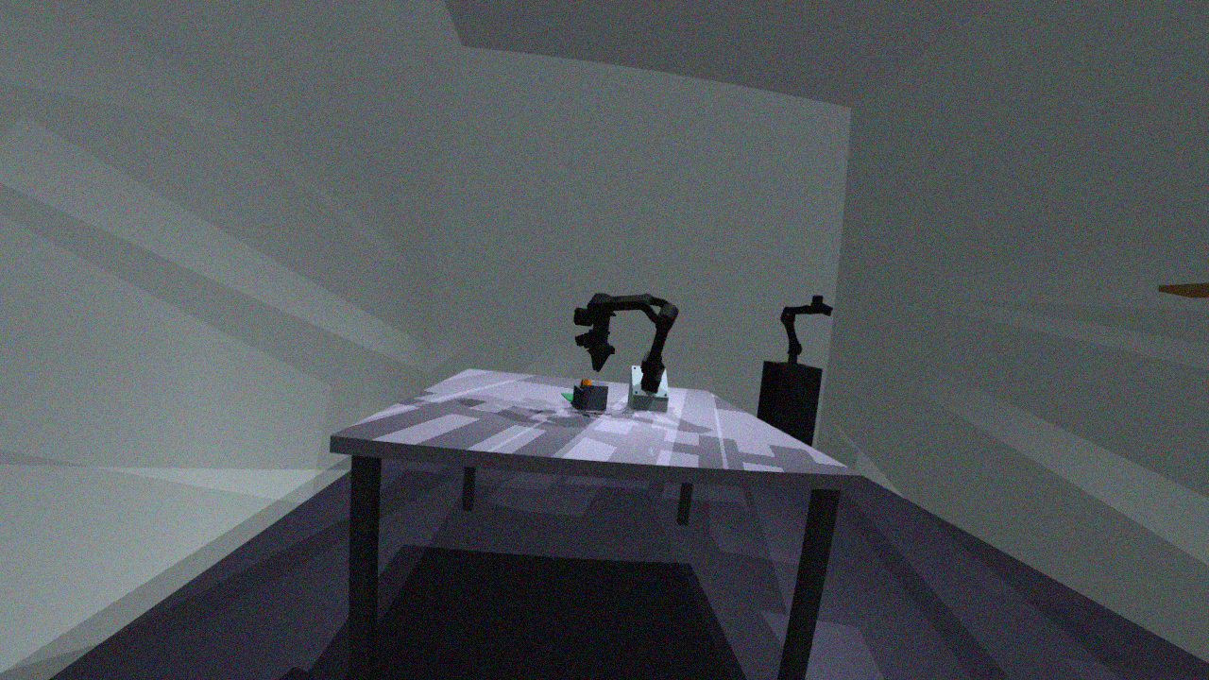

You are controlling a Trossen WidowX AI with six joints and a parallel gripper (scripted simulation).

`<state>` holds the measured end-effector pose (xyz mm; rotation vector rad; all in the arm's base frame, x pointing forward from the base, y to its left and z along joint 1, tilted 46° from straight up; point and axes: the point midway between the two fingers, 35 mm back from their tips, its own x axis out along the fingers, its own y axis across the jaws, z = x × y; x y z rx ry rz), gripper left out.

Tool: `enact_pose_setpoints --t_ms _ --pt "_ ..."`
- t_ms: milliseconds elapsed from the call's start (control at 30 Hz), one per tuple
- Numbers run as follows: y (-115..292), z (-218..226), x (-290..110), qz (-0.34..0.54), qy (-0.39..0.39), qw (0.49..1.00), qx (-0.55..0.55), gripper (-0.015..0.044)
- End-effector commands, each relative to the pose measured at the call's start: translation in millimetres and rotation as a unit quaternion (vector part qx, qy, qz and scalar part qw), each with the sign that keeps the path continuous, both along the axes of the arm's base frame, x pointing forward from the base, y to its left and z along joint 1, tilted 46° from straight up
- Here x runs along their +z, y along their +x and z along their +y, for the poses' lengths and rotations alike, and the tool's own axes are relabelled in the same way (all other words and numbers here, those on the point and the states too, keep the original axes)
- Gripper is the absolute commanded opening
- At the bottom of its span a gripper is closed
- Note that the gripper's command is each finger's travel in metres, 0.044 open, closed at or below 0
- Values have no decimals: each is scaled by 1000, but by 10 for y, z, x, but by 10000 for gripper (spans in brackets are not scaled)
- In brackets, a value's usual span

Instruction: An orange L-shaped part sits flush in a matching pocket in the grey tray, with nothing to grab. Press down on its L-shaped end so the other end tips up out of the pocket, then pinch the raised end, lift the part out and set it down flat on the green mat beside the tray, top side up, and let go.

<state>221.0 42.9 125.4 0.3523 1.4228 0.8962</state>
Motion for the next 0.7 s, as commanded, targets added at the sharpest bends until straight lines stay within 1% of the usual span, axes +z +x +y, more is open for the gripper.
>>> enact_pose_setpoints --t_ms 0,567,667 --pt "0 -1 0 1 0 1000 -2 180" --pt "0 -1 0 1 0 1000 -2 180" --pt "28 -32 -29 37 -6 999 -37 259"
